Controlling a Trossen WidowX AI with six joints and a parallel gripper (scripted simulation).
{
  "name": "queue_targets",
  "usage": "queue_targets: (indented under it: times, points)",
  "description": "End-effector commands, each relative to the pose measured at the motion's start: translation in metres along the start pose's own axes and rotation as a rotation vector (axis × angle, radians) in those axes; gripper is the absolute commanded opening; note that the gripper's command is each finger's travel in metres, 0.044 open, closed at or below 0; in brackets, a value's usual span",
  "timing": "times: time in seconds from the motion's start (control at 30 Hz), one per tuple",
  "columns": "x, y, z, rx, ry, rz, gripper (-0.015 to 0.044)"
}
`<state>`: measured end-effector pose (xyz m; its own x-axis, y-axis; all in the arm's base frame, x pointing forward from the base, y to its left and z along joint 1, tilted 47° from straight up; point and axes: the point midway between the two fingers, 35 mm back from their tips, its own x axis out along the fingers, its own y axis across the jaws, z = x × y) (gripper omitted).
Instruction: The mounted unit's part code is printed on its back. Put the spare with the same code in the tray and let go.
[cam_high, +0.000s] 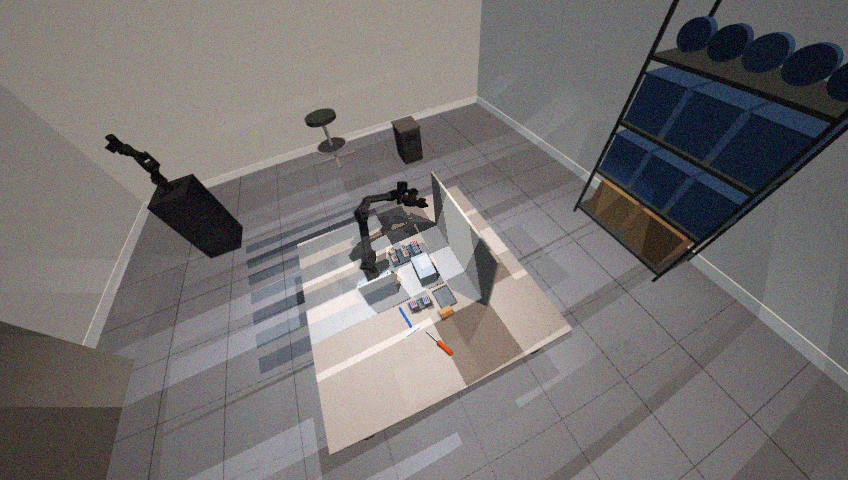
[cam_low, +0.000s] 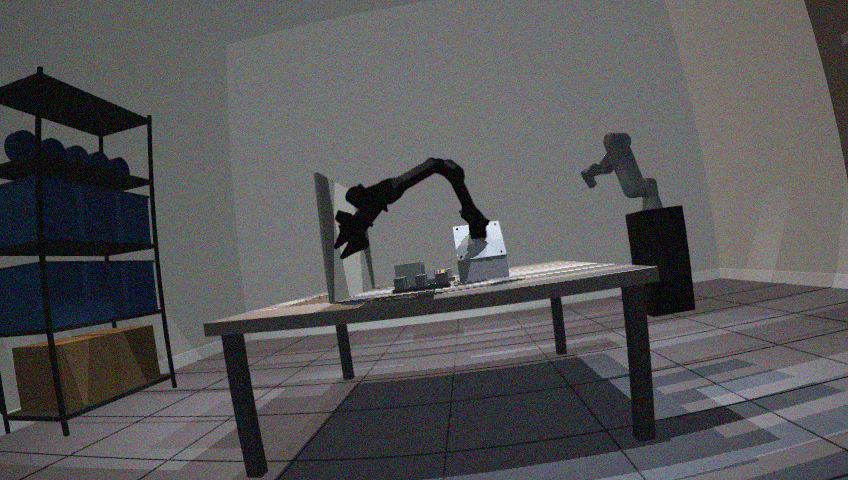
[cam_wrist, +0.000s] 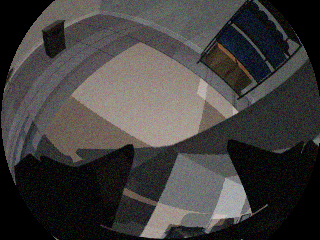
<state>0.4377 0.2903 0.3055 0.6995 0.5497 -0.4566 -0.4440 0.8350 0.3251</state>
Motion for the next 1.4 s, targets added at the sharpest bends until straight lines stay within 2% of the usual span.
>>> queue_targets:
  times: [0.0, 0.27, 0.47, 0.6, 0.83, 0.97, 1.37]
  points:
    - [0.011, -0.045, -0.035, -0.031, 0.152, -0.044, 0.0440]
    - [0.010, -0.135, -0.107, -0.010, 0.453, -0.080, 0.0440]
    - [-0.011, -0.202, -0.161, 0.090, 0.660, -0.053, 0.0440]
    - [-0.025, -0.224, -0.183, 0.173, 0.735, -0.015, 0.0440]
    - [-0.060, -0.282, -0.221, 0.407, 0.809, 0.110, 0.0440]
    - [-0.086, -0.315, -0.242, 0.582, 0.789, 0.212, 0.0440]
    - [-0.087, -0.316, -0.243, 0.590, 0.786, 0.217, 0.0440]
